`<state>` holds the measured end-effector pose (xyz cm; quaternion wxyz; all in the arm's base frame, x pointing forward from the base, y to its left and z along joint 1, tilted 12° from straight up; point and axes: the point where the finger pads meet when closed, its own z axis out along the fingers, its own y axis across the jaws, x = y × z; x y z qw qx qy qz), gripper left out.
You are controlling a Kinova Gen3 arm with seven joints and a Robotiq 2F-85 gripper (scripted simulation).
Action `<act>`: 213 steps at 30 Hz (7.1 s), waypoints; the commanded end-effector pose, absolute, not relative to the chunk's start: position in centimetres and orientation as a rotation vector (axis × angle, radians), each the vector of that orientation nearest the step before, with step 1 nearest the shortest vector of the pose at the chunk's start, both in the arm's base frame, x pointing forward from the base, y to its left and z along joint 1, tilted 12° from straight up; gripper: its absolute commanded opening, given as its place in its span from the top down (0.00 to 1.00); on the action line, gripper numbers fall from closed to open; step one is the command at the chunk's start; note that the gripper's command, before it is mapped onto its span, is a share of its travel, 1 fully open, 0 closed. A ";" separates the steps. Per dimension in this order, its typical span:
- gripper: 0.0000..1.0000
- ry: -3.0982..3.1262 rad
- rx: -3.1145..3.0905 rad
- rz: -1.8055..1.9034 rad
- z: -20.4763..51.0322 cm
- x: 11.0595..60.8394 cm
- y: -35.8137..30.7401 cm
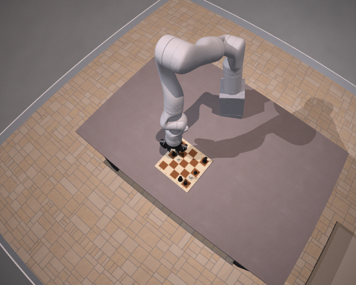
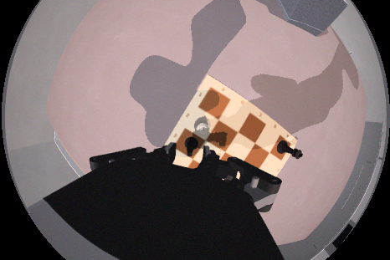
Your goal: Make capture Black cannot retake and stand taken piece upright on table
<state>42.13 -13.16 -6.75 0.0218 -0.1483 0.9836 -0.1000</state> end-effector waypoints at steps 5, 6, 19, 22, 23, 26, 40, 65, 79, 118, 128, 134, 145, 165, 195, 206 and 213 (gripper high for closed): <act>0.63 3.046 -0.460 -0.310 -6.7 42.2 -13.2; 0.63 3.046 -0.460 -0.310 -6.7 42.2 -13.2; 0.63 3.046 -0.460 -0.310 -6.7 42.2 -13.2; 0.63 3.046 -0.460 -0.310 -6.7 42.3 -13.2; 0.63 3.046 -0.460 -0.310 -6.7 42.3 -13.2; 0.63 3.046 -0.460 -0.310 -6.7 42.3 -13.2; 0.63 3.046 -0.460 -0.310 -6.7 42.3 -13.2; 0.63 3.046 -0.460 -0.310 -6.9 42.3 -13.2; 0.63 3.046 -0.460 -0.310 -9.2 42.4 -13.6; 0.63 3.046 -0.460 -0.310 -10.1 42.5 -13.8; 1.00 3.046 -0.460 -0.310 -10.1 42.5 -13.8; 1.00 3.046 -0.460 -0.310 -10.1 42.5 -13.8; 1.00 3.046 -0.460 -0.310 -10.1 42.5 -13.8; 1.00 3.046 -0.460 -0.310 -9.4 42.5 -13.7; 1.00 3.046 -0.461 -0.310 -0.3 41.8 -11.9; 1.00 2.990 -0.842 -0.322 -0.2 38.5 -16.3; 1.00 2.955 -0.986 -0.320 -0.1 37.2 -17.6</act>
